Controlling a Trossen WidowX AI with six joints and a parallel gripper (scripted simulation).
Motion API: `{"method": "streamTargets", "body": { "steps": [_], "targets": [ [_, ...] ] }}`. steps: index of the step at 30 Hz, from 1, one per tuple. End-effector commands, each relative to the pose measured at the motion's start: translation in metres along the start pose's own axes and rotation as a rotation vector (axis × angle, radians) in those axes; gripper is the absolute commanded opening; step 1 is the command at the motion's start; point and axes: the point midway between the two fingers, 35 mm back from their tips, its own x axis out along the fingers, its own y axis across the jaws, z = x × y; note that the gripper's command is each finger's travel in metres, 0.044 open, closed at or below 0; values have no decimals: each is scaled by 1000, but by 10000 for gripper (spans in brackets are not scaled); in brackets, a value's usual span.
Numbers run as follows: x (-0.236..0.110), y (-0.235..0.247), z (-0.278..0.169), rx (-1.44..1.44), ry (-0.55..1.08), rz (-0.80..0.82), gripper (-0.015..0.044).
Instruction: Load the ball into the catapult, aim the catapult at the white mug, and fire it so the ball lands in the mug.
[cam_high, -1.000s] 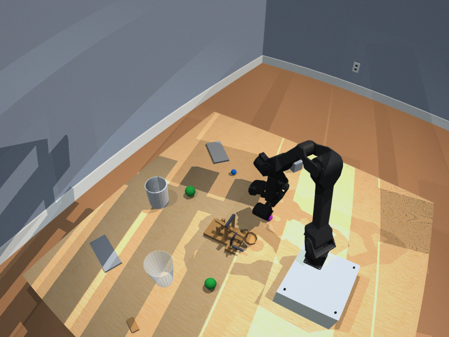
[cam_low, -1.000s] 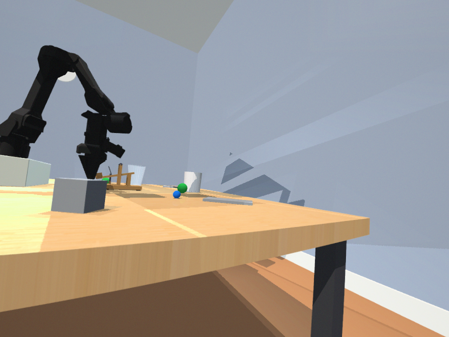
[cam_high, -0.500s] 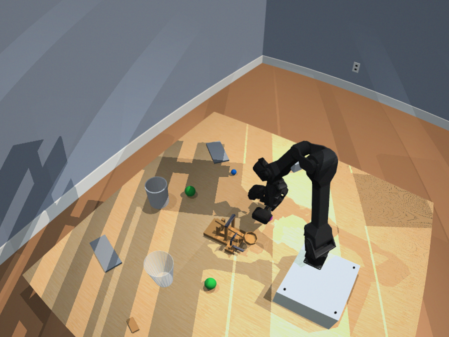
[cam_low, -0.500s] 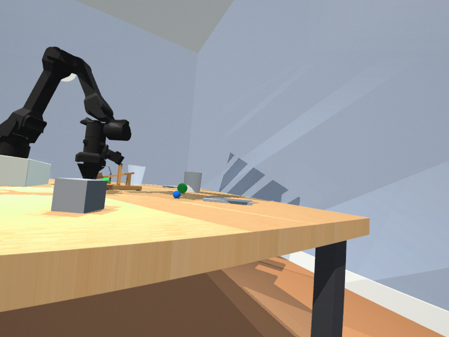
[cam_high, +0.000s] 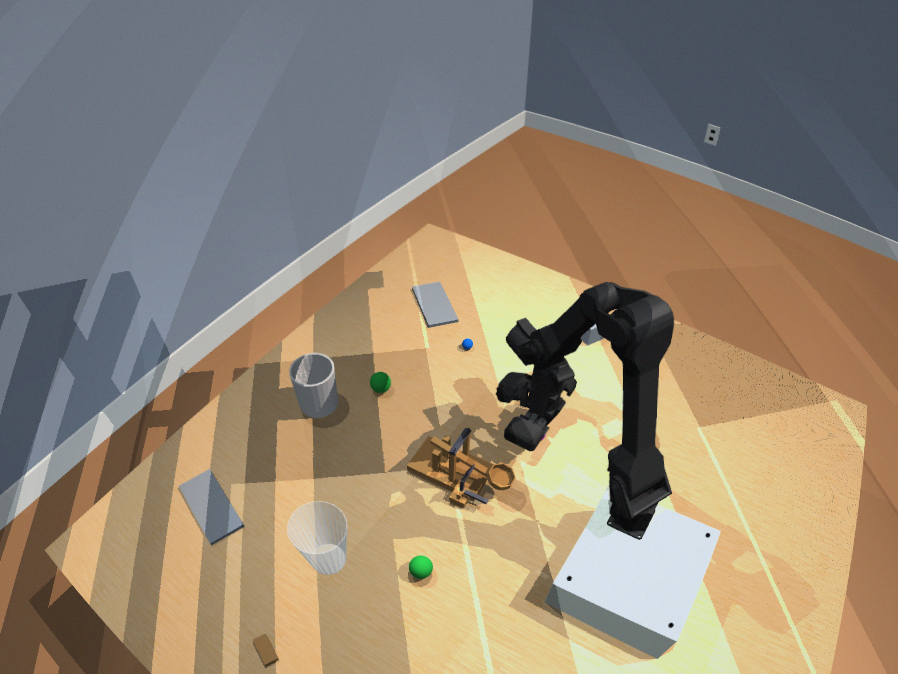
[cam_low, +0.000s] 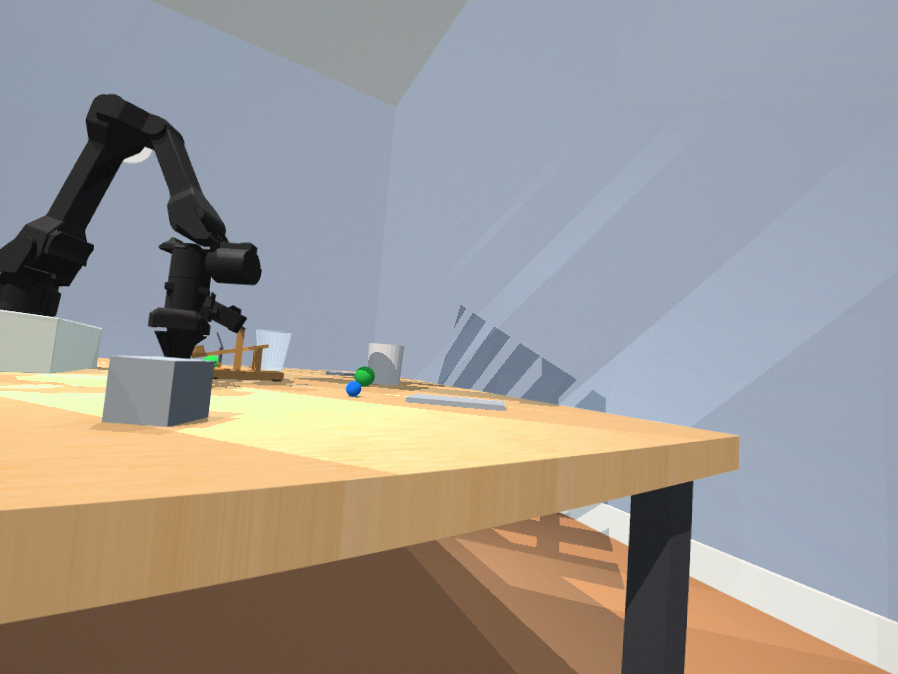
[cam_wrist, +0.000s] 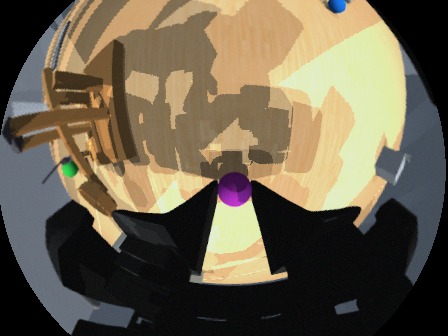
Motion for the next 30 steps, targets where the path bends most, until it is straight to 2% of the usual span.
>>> {"method": "streamTargets", "body": {
  "steps": [1,4,19,30],
  "targets": [
    [1,2,-1,2,3,6,82],
    [-9,1,1,2,3,6,4],
    [-120,6,-3,2,3,5,0],
    [-120,24,2,-1,35,29,0]
  ]
}}
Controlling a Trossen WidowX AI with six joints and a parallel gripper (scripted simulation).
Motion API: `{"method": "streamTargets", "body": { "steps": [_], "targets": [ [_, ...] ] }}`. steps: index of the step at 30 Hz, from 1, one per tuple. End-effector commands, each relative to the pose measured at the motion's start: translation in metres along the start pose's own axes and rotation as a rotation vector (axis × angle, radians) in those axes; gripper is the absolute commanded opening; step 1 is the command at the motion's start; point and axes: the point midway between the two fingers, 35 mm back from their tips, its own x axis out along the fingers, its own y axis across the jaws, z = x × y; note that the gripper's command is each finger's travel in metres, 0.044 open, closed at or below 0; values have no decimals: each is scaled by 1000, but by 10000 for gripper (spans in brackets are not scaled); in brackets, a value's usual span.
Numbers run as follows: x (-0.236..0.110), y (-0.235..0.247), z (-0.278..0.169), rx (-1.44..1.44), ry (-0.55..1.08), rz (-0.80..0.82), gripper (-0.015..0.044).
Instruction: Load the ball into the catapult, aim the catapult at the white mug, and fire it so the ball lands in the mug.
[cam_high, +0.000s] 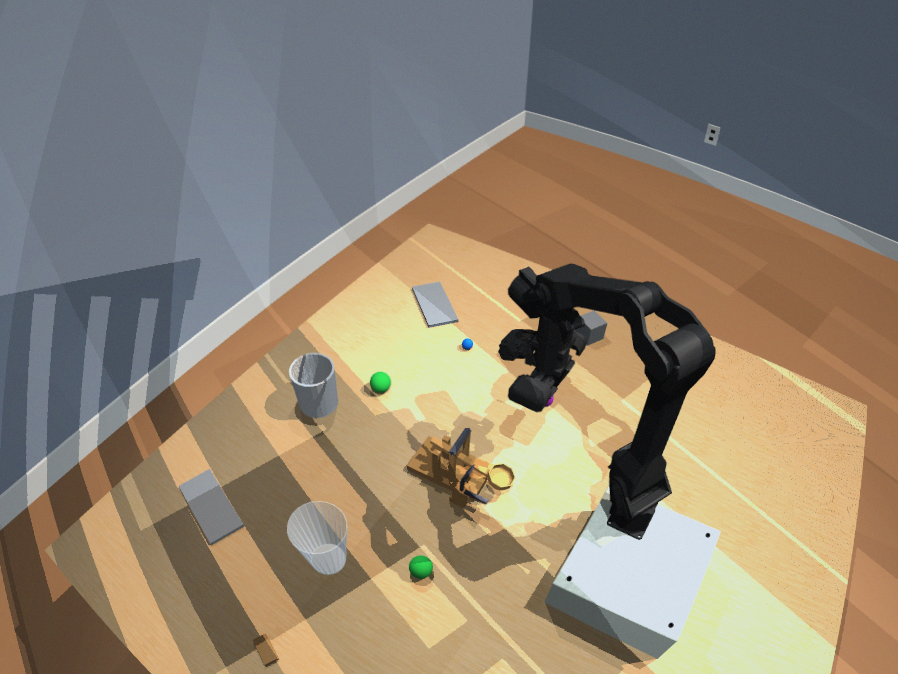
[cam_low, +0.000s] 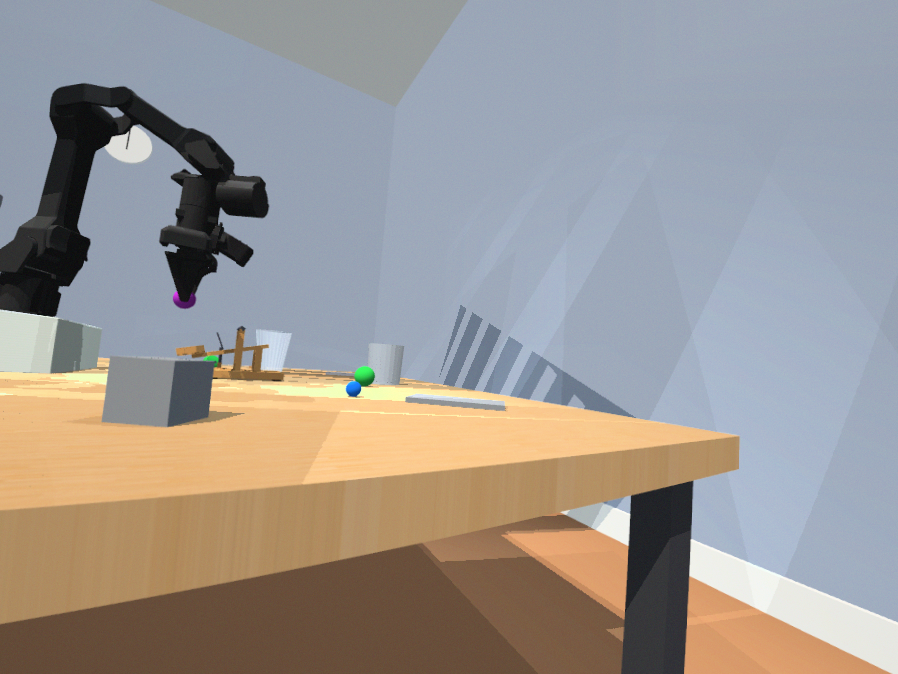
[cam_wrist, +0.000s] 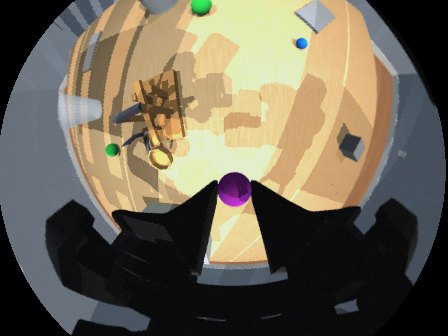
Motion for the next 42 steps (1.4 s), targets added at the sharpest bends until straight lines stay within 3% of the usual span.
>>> {"method": "streamTargets", "body": {
  "steps": [1,30,42],
  "targets": [
    [3,16,5,-4,25,22,0],
    [36,133,9,-75,322,-5,0],
    [52,137,8,-76,329,-8,0]
  ]
}}
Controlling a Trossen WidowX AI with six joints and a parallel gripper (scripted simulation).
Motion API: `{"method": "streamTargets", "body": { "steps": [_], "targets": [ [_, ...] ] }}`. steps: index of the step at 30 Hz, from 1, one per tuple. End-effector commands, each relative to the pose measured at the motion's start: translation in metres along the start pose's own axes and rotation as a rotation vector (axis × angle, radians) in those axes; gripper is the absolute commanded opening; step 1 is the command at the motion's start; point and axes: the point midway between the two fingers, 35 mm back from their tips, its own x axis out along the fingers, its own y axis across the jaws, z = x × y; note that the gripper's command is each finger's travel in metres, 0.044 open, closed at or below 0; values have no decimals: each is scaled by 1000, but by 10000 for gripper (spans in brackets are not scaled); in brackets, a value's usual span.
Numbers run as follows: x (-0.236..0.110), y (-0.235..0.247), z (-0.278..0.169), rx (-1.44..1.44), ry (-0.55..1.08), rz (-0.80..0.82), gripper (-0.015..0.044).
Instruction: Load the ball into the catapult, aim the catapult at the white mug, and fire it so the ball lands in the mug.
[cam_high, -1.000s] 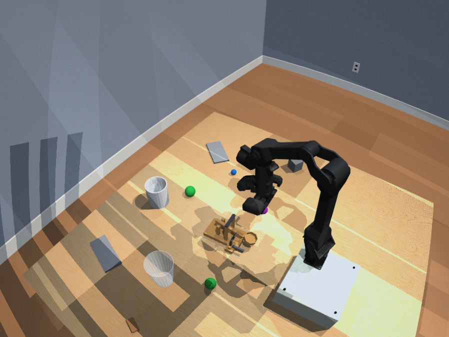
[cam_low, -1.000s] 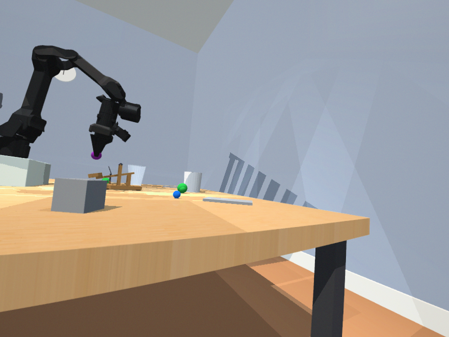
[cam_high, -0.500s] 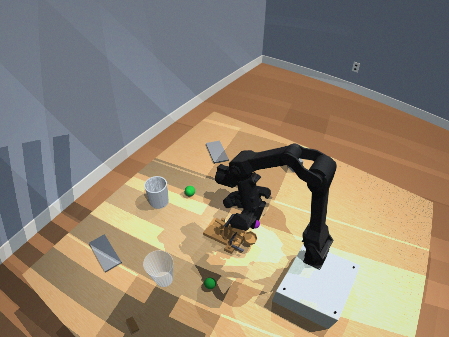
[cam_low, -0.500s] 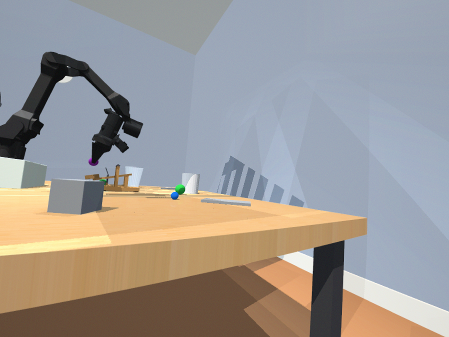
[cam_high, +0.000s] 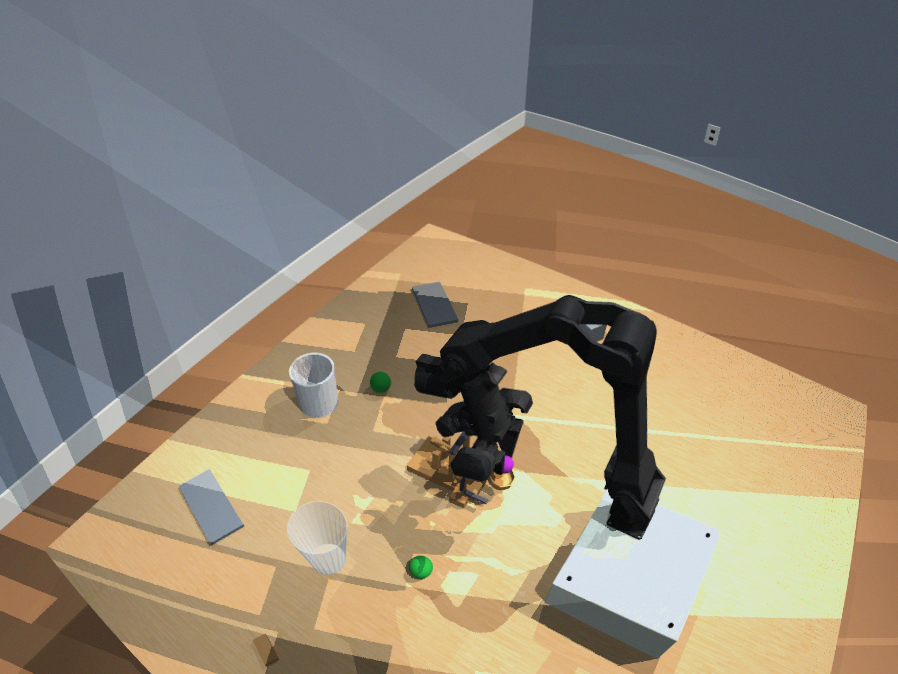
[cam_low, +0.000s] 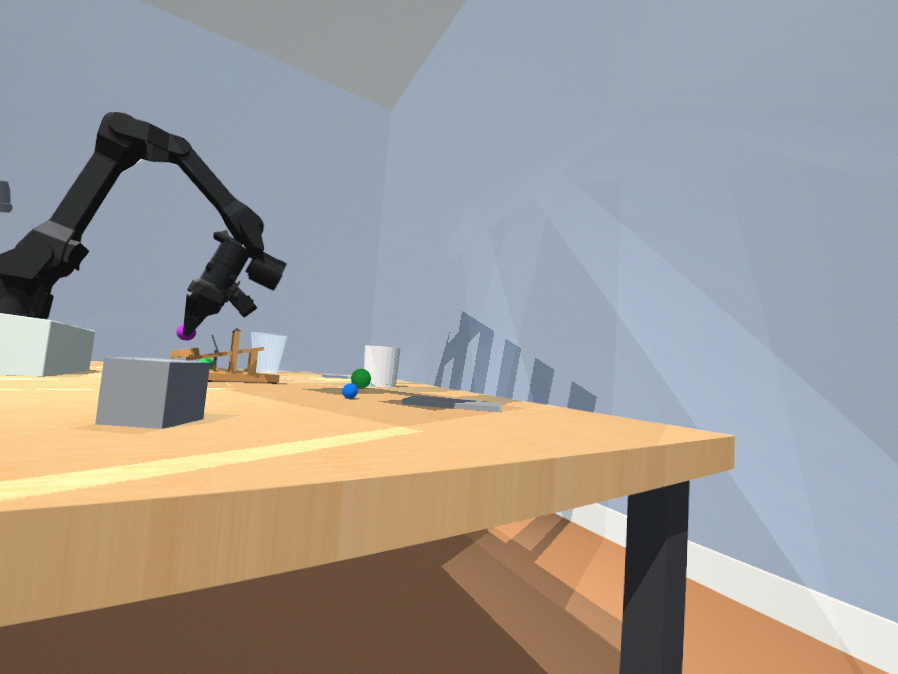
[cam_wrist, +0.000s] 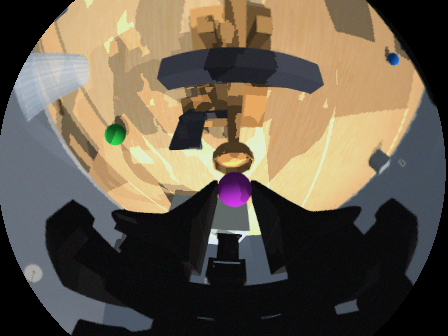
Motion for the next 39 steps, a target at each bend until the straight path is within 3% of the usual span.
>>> {"method": "streamTargets", "body": {
  "steps": [1,17,27,33,36,37,39],
  "targets": [
    [7,1,-1,3,14,-4,0],
    [11,1,5,-2,-3,-1,0],
    [9,1,4,-2,-2,-2,263],
    [-75,1,-21,2,10,-4,420],
    [-96,1,-33,3,14,-4,440],
    [-70,2,-18,4,11,0,440],
    [-74,1,-6,4,-34,-2,440]
  ]
}}
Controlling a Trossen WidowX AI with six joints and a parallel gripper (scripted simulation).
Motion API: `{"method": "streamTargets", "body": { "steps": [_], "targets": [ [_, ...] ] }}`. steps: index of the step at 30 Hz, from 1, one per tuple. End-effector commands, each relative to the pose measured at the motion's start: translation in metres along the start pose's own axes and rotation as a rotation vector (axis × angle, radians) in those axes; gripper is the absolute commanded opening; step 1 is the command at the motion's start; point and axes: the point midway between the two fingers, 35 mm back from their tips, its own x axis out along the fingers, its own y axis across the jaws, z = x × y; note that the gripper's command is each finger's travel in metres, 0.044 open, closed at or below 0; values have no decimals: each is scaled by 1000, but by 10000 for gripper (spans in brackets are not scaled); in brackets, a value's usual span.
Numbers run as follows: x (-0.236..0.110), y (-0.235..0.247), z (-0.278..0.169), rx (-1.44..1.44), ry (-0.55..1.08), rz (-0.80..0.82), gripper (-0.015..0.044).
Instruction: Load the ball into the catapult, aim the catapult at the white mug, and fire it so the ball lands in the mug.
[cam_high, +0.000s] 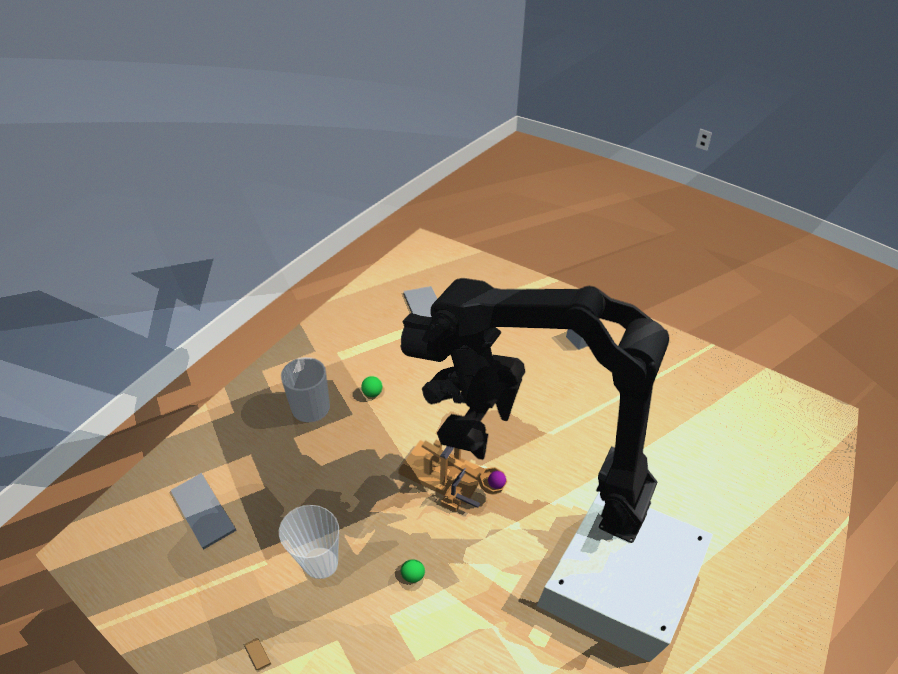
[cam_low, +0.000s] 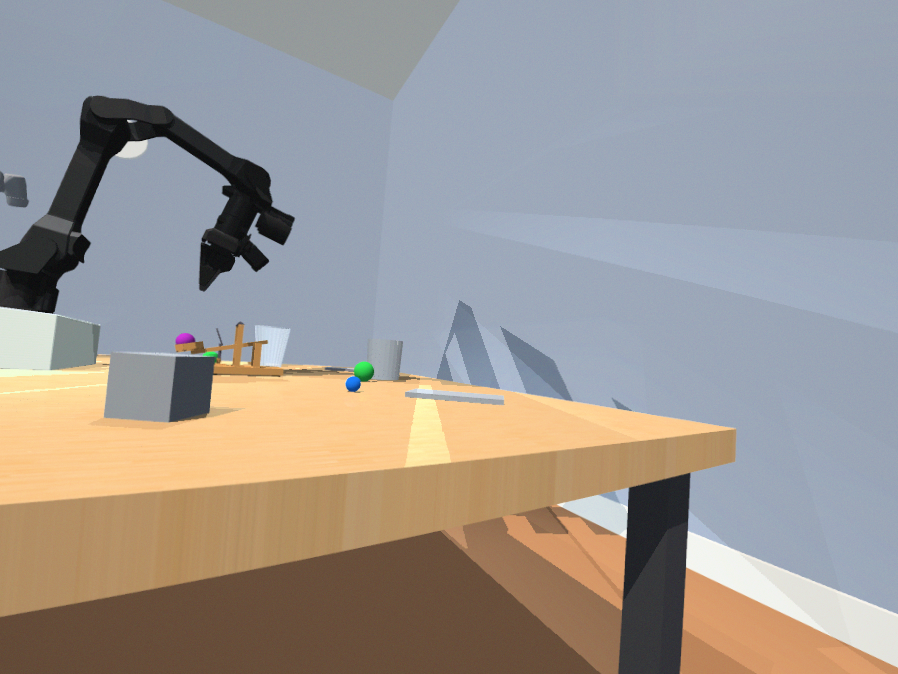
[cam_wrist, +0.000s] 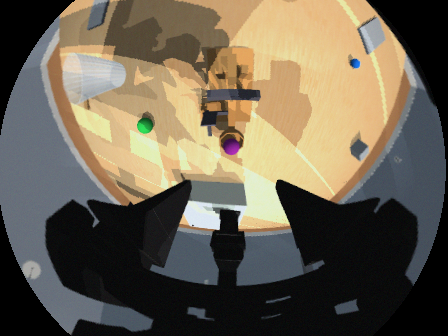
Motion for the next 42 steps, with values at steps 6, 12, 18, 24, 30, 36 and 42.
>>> {"method": "streamTargets", "body": {
  "steps": [6,12,18,24,30,36,42],
  "targets": [
    [-15,-4,67,1,-208,-14,440],
    [-46,-7,120,3,-414,-26,440],
    [-84,-10,168,6,-621,-38,440],
    [-128,-13,209,10,-827,-51,440],
    [-178,-16,243,15,-1033,-62,440],
    [-191,-17,249,16,-1083,-65,440],
    [-191,-17,249,16,-1083,-65,440]
  ]
}}
